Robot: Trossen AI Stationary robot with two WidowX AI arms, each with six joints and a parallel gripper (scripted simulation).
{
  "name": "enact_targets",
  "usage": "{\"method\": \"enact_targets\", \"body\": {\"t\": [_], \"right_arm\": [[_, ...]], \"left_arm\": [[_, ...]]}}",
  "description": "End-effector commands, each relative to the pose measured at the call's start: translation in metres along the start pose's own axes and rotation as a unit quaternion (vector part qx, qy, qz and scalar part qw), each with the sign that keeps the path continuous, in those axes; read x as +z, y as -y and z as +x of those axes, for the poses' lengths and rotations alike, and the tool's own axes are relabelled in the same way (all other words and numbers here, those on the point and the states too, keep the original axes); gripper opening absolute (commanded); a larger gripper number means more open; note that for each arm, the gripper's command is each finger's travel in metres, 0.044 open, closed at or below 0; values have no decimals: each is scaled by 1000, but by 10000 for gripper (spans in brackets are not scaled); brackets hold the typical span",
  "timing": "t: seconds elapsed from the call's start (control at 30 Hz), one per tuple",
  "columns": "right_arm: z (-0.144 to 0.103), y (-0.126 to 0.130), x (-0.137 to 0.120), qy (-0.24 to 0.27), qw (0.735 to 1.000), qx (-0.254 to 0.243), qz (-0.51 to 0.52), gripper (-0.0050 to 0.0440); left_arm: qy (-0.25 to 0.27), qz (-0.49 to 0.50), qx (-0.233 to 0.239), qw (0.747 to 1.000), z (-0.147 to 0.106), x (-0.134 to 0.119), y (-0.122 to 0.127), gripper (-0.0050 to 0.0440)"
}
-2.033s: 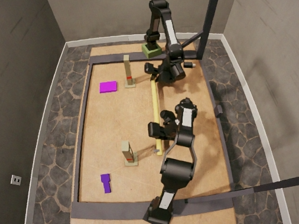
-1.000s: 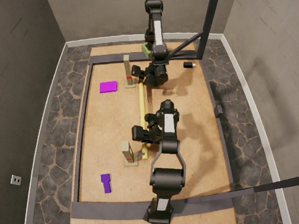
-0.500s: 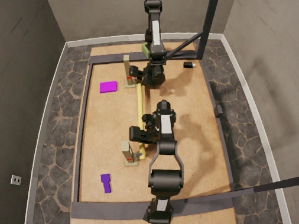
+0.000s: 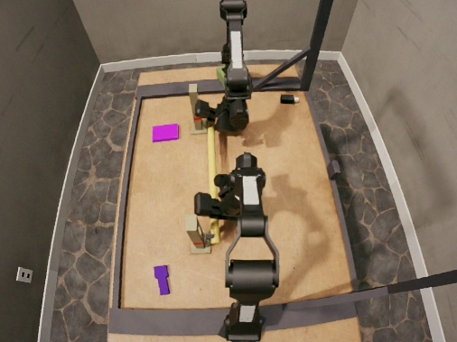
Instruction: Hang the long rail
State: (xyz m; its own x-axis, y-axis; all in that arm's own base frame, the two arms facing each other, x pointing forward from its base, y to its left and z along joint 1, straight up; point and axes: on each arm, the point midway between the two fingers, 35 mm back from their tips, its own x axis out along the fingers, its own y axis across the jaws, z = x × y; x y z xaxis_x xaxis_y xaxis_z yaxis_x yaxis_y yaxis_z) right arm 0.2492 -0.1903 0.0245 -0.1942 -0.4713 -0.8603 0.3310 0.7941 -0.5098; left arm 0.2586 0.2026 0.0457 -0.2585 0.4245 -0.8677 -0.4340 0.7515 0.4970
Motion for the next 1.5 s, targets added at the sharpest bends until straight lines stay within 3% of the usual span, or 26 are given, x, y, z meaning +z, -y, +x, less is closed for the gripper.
{"method": "enact_targets", "body": {"t": [0.0, 1.47], "right_arm": [[-6, 12, 4, 15, 1000, -5, 10, -50], [6, 26, 4, 15, 1000, -6, 10, -50]], "left_arm": [[14, -7, 2, 1000, -6, 1, -11, -50], [14, -7, 3, 1000, 6, 1, -25, -50]]}}
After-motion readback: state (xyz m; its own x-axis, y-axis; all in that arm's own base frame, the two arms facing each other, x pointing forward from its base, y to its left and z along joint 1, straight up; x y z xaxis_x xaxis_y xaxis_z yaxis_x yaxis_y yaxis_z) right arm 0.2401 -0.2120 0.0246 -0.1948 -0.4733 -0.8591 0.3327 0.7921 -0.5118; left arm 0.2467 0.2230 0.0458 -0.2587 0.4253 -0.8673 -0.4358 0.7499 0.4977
